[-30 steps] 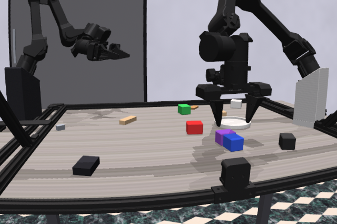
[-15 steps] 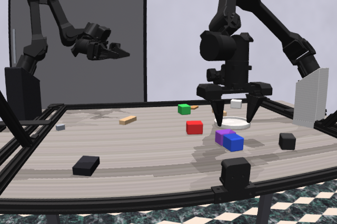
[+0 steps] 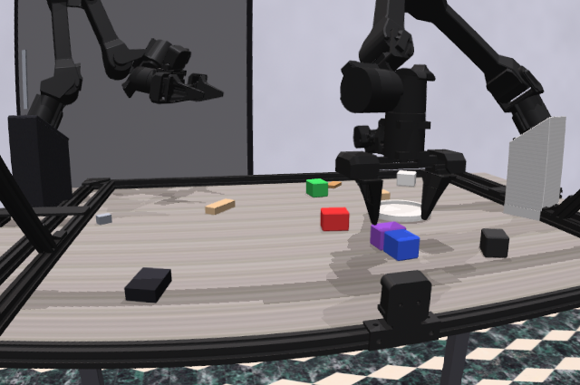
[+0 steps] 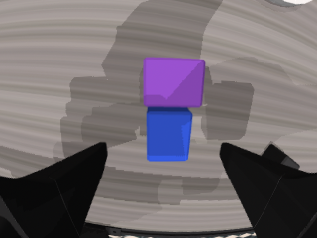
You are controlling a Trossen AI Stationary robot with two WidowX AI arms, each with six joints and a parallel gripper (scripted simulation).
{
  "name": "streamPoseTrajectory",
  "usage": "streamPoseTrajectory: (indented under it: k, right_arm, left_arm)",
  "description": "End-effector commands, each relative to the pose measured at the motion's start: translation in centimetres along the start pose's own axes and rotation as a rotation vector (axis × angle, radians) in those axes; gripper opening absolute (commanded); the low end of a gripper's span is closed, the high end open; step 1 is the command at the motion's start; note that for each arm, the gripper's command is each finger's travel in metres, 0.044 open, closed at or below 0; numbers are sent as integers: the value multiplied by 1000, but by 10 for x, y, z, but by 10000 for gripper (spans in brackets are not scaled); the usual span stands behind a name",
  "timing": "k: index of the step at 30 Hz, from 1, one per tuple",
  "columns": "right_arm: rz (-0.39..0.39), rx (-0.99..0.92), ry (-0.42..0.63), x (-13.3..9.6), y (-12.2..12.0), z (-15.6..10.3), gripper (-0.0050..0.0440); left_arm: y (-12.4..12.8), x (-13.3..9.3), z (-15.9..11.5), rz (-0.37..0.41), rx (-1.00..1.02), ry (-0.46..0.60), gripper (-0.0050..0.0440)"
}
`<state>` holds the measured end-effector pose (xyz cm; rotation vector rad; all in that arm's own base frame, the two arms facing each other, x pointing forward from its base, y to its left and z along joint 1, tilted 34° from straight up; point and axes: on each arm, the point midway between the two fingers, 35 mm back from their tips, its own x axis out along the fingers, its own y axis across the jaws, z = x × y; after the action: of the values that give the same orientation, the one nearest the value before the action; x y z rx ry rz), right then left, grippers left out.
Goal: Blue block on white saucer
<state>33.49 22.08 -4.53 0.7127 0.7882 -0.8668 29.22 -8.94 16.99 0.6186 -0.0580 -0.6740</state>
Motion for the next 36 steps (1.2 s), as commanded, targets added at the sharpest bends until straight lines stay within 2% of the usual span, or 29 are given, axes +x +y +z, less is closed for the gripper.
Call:
streamPoseTrajectory:
  k: [1,22,30,36]
  right_arm:
    - [-14,-10,0,10,-4,-2,400]
    - [-15,-10,0,42,-4,-2,400]
    - [-15,-10,-1,44,-4,-2,400]
    - [-15,-10,-1,44,-4,-2,256]
  left_arm:
    - [0,0,0,-2,5,-1,400]
    - [0,0,0,-2,5,-1,400]
    - [0,0,0,-2,5,-1,400]
    - [0,0,0,-2,5,-1,400]
